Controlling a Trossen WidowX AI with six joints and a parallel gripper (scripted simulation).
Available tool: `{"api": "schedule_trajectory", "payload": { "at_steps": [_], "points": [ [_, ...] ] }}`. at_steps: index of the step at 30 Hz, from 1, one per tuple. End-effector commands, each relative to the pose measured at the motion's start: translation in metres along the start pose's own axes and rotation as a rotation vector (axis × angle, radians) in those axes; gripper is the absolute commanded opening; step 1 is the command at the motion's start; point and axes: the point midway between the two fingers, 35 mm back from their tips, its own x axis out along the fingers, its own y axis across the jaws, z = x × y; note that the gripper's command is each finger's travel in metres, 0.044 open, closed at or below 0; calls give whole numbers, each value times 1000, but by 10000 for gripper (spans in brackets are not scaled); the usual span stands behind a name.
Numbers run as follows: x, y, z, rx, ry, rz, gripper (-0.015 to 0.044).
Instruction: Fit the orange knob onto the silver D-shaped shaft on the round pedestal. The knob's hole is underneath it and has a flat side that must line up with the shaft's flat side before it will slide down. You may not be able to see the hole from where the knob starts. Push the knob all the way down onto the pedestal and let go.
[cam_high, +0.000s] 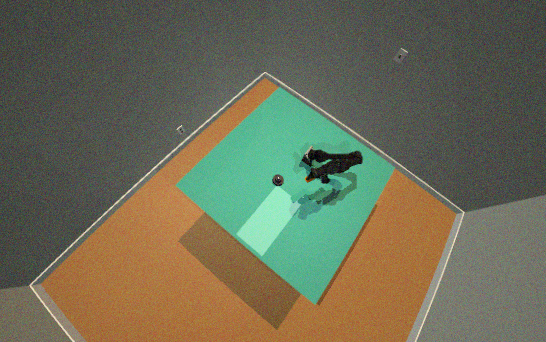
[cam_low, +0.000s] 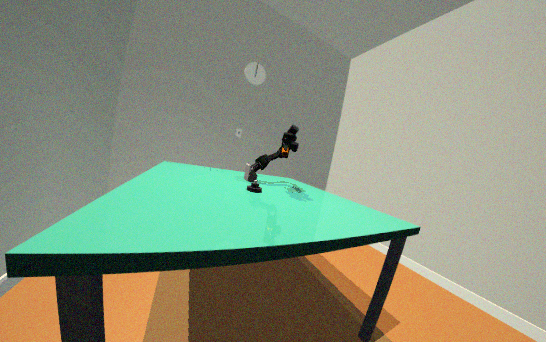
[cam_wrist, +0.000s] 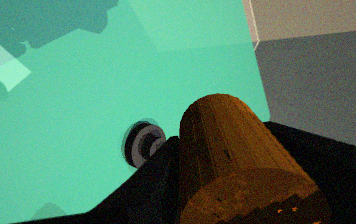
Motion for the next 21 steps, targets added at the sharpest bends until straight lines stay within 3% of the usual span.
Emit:
{"api": "schedule_trajectory", "payload": {
  "at_steps": [1,21],
  "points": [
    [-4,-4,1,5,-1,-60,0],
    [-3,-2,2,2,-2,-90,0]
  ]
}}
